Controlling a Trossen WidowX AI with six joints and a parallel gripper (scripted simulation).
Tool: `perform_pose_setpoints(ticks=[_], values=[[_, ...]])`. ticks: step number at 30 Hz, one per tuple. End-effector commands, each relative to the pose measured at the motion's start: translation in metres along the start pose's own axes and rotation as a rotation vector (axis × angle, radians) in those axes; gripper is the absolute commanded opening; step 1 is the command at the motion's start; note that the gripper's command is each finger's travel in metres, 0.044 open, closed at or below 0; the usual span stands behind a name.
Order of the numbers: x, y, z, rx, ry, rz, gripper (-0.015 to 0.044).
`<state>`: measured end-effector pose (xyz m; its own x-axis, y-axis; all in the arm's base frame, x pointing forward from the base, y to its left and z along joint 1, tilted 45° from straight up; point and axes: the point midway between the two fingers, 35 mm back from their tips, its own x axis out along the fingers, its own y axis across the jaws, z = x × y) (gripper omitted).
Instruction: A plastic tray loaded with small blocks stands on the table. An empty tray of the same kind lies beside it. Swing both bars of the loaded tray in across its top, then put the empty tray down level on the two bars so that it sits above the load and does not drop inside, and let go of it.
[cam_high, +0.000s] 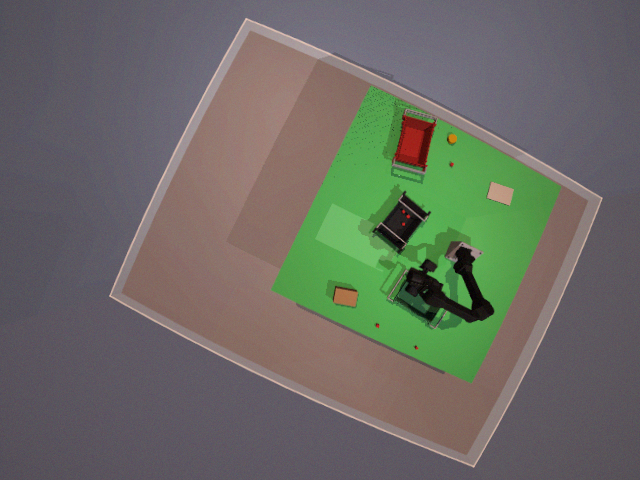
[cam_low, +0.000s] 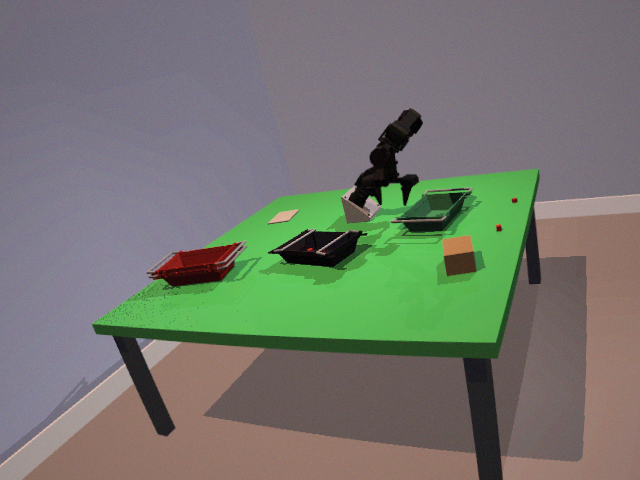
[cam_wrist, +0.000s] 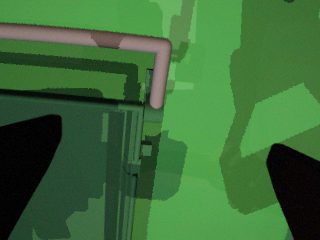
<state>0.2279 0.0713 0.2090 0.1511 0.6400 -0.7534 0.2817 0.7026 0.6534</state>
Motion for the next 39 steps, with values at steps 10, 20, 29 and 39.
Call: perform_pose_setpoints(ticks=[10, 20, 29, 39], values=[[0.004, 0.008, -0.124, -0.015, 0.039, 0.071, 0.0440], [0.015, 0.007, -0.121, -0.018, 0.040, 0.060, 0.0440], [0.035, 0.007, -0.119, -0.022, 0.040, 0.051, 0.0440], [0.057, 0.009, -0.120, -0.023, 0.039, 0.052, 0.0440]])
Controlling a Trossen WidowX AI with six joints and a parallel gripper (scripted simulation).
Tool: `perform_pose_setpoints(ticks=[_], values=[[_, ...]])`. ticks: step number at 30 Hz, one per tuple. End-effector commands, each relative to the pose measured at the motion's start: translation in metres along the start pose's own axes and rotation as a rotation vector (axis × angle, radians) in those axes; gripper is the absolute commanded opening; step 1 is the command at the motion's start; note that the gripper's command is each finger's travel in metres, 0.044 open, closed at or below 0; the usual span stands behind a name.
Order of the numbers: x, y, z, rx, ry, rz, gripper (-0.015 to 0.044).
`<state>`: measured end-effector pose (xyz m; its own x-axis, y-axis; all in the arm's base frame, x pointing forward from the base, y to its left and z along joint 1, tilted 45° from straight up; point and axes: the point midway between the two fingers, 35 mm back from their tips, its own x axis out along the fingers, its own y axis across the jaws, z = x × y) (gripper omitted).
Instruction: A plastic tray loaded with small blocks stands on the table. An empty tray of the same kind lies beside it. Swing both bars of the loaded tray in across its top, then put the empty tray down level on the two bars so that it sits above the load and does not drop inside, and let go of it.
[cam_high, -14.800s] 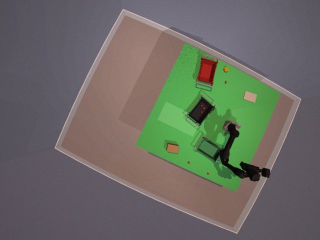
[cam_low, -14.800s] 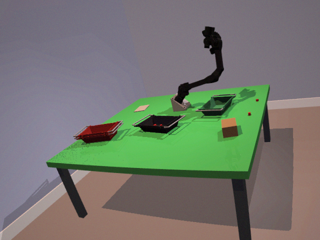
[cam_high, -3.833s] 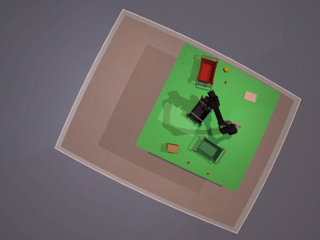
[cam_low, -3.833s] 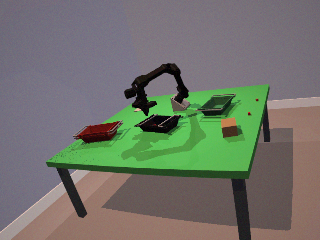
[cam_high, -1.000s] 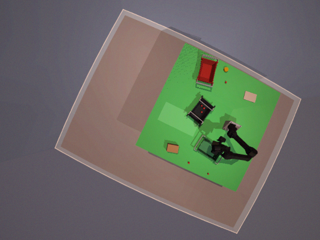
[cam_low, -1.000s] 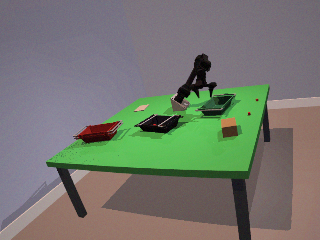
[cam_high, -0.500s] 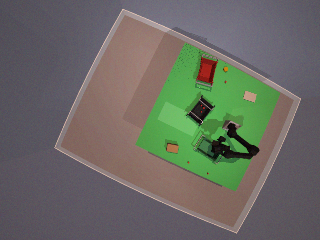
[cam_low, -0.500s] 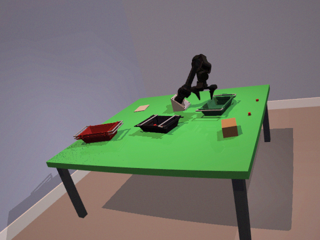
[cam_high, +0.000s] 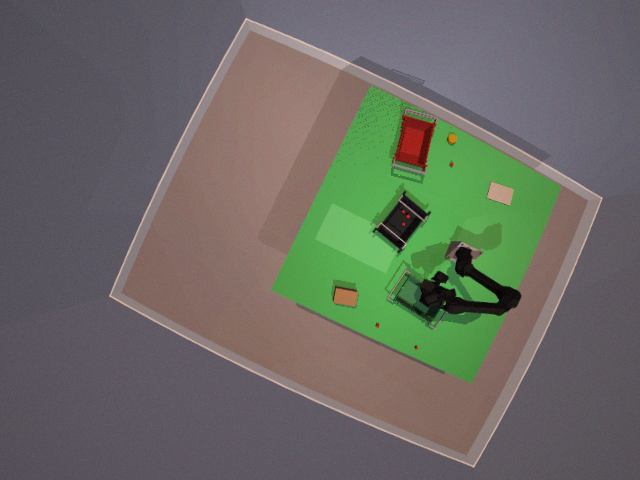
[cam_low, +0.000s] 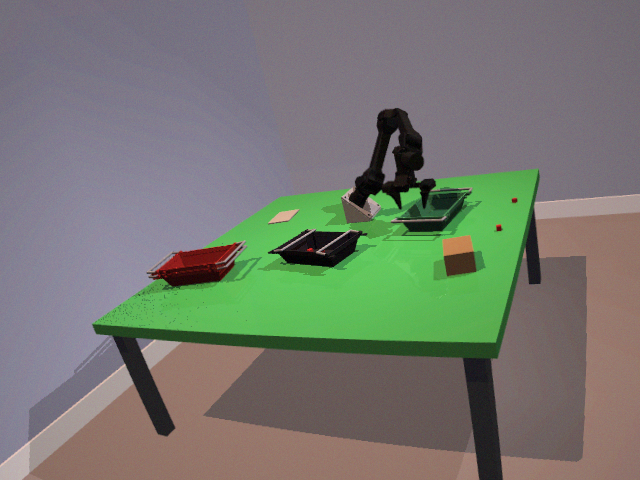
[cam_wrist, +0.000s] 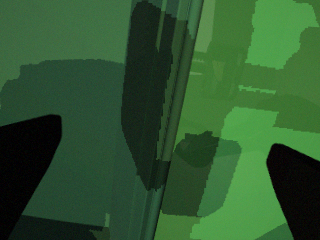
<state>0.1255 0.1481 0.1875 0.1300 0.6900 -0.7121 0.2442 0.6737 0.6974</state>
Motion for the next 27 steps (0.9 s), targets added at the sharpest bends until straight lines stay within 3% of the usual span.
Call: perform_pose_setpoints(ticks=[1, 20, 27], values=[[0.009, -0.002, -0.001, 0.008, 0.000, -0.004, 0.0440], [0.038, 0.002, -0.007, 0.015, 0.003, 0.020, 0.0440], [0.038, 0.002, -0.007, 0.015, 0.003, 0.020, 0.0337]])
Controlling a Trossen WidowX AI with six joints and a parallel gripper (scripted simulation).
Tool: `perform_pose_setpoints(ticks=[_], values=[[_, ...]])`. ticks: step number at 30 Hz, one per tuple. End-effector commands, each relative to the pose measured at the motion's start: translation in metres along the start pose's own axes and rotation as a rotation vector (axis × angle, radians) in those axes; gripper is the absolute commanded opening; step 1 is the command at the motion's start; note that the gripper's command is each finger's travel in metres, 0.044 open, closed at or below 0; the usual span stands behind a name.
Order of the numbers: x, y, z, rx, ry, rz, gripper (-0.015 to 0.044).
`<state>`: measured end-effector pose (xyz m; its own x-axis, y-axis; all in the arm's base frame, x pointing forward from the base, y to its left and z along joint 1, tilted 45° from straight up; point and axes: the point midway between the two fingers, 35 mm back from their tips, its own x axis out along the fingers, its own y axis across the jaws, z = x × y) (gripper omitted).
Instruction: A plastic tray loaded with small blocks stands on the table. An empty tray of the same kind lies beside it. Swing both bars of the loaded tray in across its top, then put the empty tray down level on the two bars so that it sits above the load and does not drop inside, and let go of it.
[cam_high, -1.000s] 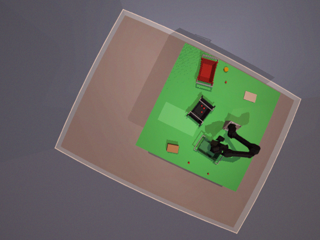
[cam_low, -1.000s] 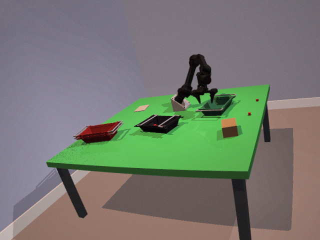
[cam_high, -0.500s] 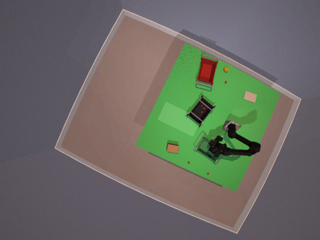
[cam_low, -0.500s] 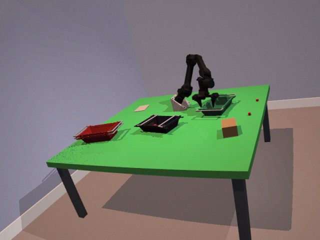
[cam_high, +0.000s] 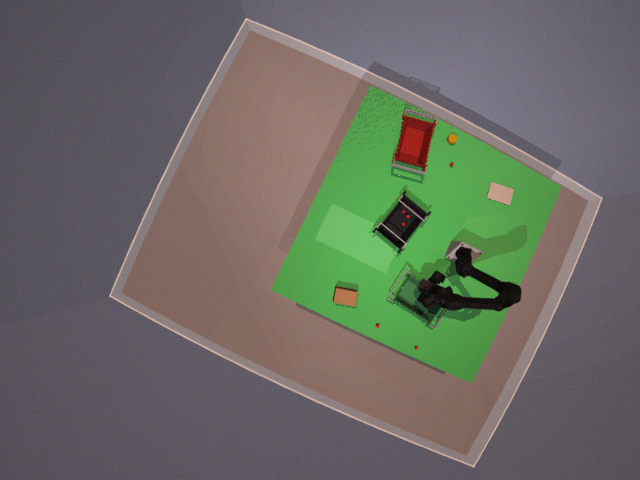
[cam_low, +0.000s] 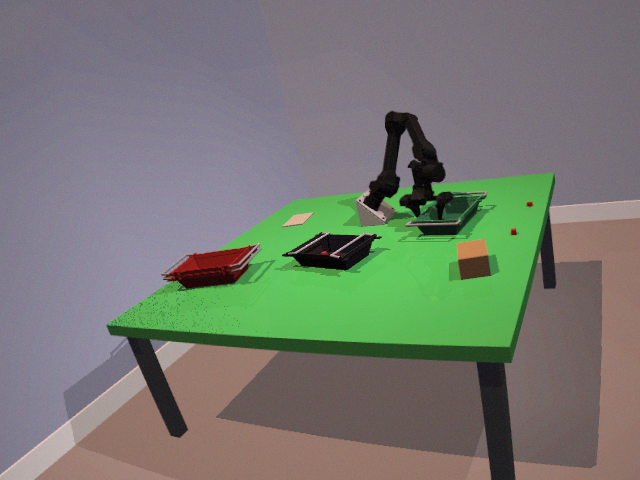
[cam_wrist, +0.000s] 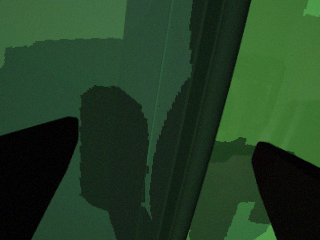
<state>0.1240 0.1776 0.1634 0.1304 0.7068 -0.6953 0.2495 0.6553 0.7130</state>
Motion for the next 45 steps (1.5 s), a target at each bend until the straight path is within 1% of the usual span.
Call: perform_pose_setpoints(ticks=[1, 7, 38, 42, 45], values=[[0.001, -0.001, 0.000, 0.006, -0.003, -0.003, 0.0323], [0.001, -0.001, 0.000, 0.006, -0.003, -0.003, 0.0235], [0.001, -0.001, 0.000, 0.006, -0.003, -0.003, 0.0028], [-0.004, -0.002, 0.002, 0.005, -0.004, -0.008, 0.0001], [-0.012, -0.002, 0.004, 0.003, -0.005, -0.015, 0.0000]])
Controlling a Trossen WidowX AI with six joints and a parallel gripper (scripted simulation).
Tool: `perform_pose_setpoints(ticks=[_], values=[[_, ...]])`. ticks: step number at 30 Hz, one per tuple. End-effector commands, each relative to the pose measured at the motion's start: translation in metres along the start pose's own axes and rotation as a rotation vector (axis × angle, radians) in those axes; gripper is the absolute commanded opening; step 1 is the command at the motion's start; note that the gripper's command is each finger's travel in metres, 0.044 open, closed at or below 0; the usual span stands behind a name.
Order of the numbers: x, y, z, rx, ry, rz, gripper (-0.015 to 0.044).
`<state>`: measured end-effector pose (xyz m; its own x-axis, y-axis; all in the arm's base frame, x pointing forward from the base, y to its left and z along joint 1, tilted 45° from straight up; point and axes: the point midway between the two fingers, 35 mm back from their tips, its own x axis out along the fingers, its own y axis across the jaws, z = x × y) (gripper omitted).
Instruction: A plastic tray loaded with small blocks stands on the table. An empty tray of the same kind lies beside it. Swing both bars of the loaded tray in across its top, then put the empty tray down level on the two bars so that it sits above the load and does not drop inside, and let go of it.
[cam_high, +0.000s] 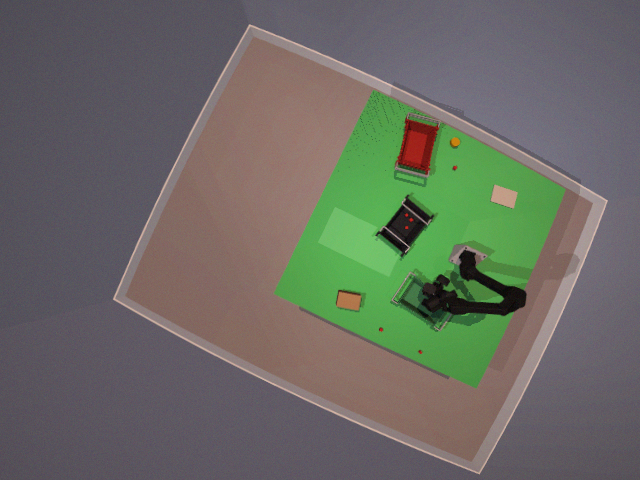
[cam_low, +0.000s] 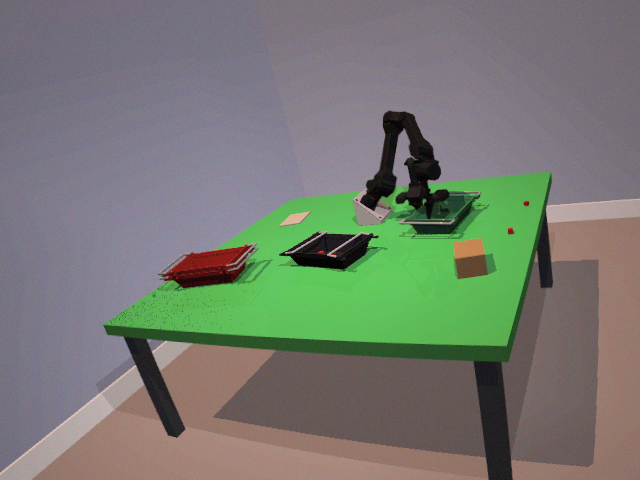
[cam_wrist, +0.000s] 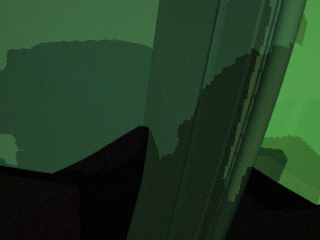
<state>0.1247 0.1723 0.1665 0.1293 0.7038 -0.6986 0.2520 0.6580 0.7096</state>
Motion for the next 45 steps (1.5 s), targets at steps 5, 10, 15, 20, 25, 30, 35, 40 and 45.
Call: perform_pose_setpoints(ticks=[5, 10, 15, 20, 25, 30, 35, 40, 45], values=[[-0.021, -0.002, 0.004, -0.002, -0.005, -0.020, 0.0000], [-0.036, -0.003, 0.005, -0.002, -0.004, -0.023, 0.0000], [-0.050, -0.003, 0.003, 0.000, -0.003, -0.021, 0.0000], [-0.065, -0.002, 0.001, 0.003, -0.003, -0.013, 0.0000], [-0.072, 0.000, -0.001, 0.004, -0.004, -0.007, 0.0000], [-0.079, 0.011, 0.001, 0.004, -0.004, -0.007, 0.0000], [-0.090, 0.029, 0.005, 0.003, -0.005, -0.006, 0.0000], [-0.100, 0.047, 0.008, 0.002, -0.006, -0.005, 0.0000], [-0.108, 0.062, 0.011, 0.002, -0.006, -0.004, 0.0000]])
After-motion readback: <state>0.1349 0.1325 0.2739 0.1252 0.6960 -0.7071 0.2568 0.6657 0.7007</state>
